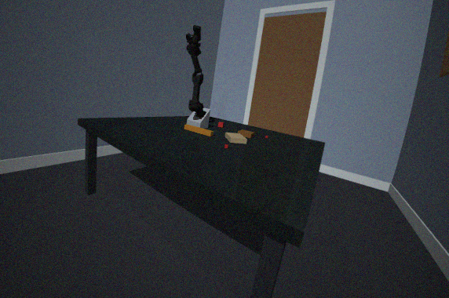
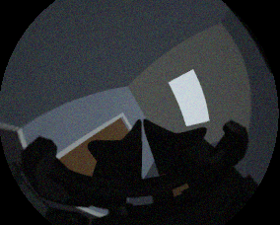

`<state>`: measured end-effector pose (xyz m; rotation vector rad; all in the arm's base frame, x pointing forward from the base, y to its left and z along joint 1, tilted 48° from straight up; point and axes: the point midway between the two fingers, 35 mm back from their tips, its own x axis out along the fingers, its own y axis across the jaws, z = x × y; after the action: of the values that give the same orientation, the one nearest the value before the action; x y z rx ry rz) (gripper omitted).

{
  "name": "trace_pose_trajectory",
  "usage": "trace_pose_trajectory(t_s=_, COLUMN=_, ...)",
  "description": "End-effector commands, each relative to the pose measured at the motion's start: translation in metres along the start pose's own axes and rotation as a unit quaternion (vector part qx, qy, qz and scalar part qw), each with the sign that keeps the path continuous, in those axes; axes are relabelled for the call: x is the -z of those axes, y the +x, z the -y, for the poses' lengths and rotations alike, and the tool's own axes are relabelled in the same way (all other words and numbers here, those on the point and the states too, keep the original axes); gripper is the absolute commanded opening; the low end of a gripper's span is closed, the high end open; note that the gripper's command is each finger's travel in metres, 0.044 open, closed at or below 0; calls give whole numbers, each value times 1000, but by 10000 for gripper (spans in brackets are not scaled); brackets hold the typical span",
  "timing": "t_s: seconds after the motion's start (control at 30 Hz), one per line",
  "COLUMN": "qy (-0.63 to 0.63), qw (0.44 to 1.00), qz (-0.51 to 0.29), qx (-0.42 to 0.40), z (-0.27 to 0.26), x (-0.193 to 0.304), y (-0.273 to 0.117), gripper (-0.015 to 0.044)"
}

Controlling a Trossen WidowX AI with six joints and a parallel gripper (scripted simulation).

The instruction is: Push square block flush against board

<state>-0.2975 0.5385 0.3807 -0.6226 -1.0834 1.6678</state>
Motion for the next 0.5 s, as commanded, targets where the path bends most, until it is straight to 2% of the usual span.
trace_pose_trajectory(t_s=0.0, qy=-14, qw=999, qz=36, qx=32, z=31, x=-30, y=-16, gripper=0)
trace_pose_trajectory(t_s=0.47, qy=-50, qw=978, qz=130, qx=158, z=134, x=-117, y=-89, gripper=0)
